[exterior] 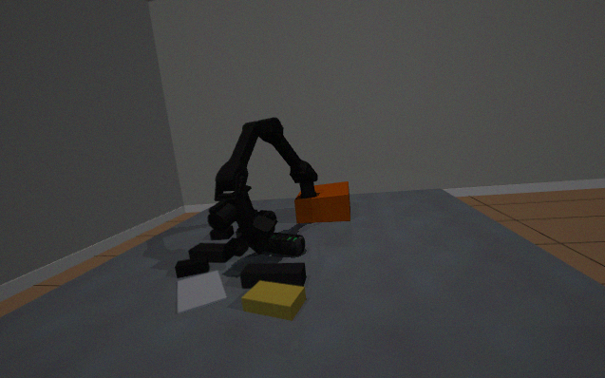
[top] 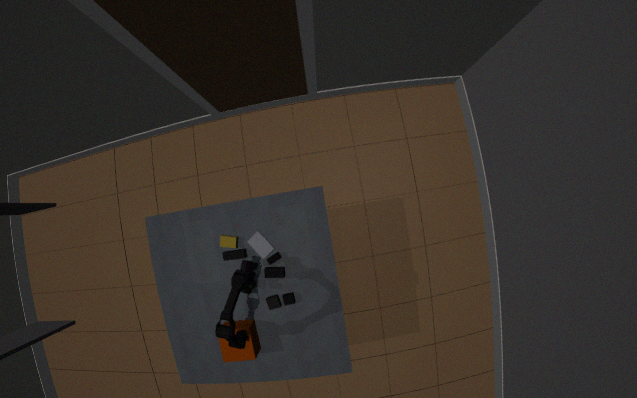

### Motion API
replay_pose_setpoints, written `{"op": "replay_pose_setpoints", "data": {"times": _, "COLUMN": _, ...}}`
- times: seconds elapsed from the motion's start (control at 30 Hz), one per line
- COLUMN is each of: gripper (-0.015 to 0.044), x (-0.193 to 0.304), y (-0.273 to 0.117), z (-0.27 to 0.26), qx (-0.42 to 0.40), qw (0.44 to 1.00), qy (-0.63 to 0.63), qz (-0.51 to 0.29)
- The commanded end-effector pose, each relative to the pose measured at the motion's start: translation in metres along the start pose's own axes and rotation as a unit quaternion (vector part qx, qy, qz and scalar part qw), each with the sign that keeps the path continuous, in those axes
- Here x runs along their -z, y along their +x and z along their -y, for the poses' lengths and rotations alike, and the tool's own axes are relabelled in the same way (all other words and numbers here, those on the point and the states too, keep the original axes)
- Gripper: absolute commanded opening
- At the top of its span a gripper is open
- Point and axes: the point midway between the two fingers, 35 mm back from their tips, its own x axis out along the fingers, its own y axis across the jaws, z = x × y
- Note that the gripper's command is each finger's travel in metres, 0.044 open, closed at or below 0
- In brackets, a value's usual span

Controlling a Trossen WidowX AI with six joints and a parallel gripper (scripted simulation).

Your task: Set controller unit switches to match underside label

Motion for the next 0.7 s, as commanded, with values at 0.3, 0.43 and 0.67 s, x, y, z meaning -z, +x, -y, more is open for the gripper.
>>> {"op": "replay_pose_setpoints", "data": {"times": 0.3, "gripper": 0.0000, "x": 0.000, "y": 0.002, "z": -0.006, "qx": 0.000, "qw": 1.000, "qy": -0.002, "qz": 0.000}}
{"op": "replay_pose_setpoints", "data": {"times": 0.43, "gripper": 0.0000, "x": 0.000, "y": 0.002, "z": -0.007, "qx": 0.000, "qw": 1.000, "qy": -0.002, "qz": 0.000}}
{"op": "replay_pose_setpoints", "data": {"times": 0.67, "gripper": 0.0000, "x": 0.000, "y": 0.004, "z": -0.014, "qx": 0.000, "qw": 1.000, "qy": -0.002, "qz": 0.000}}
